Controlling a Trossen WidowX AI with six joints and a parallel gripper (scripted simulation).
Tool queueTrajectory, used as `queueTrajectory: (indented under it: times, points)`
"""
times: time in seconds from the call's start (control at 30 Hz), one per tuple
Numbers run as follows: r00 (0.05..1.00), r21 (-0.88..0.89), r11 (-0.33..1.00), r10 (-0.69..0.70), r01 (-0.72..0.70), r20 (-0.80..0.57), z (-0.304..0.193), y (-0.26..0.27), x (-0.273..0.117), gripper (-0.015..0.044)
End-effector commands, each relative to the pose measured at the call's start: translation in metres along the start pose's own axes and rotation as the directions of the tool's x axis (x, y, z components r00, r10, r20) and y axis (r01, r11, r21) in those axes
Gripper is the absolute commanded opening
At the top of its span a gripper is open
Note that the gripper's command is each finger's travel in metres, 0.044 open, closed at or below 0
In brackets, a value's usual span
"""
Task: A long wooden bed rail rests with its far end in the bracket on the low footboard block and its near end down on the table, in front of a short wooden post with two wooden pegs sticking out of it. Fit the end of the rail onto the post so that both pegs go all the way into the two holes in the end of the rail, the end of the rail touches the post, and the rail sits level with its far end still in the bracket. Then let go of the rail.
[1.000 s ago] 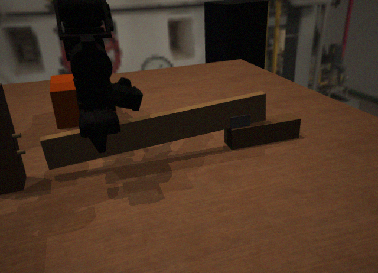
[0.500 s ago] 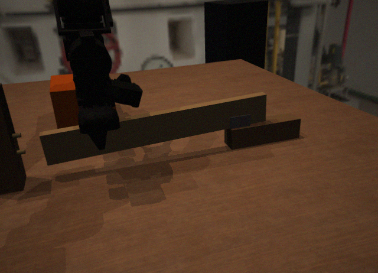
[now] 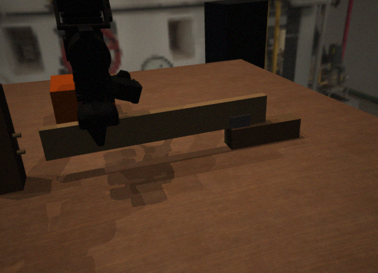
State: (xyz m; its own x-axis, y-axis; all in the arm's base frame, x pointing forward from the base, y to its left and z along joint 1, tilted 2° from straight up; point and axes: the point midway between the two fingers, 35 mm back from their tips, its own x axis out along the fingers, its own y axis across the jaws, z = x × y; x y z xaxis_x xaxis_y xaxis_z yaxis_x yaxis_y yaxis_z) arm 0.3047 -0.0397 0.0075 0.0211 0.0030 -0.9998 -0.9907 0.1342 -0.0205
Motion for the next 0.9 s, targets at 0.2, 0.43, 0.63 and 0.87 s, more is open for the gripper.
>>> queueTrajectory:
  times: [0.2, 0.43, 0.63, 0.87]
  points:
    - [0.999, -0.002, 1.0, -0.029, 0.029, 0.012, 0.0016, -0.0055, -0.0134, 0.0]
    - [0.999, -0.002, 1.0, -0.029, 0.029, 0.012, 0.0016, -0.0053, -0.0142, 0.0]
    - [0.999, -0.002, 1.0, -0.029, 0.029, 0.012, 0.0017, -0.0051, -0.0112, 0.0]
    - [0.999, -0.002, 1.0, -0.029, 0.029, 0.012, 0.0017, -0.0043, -0.0076, 0.0]
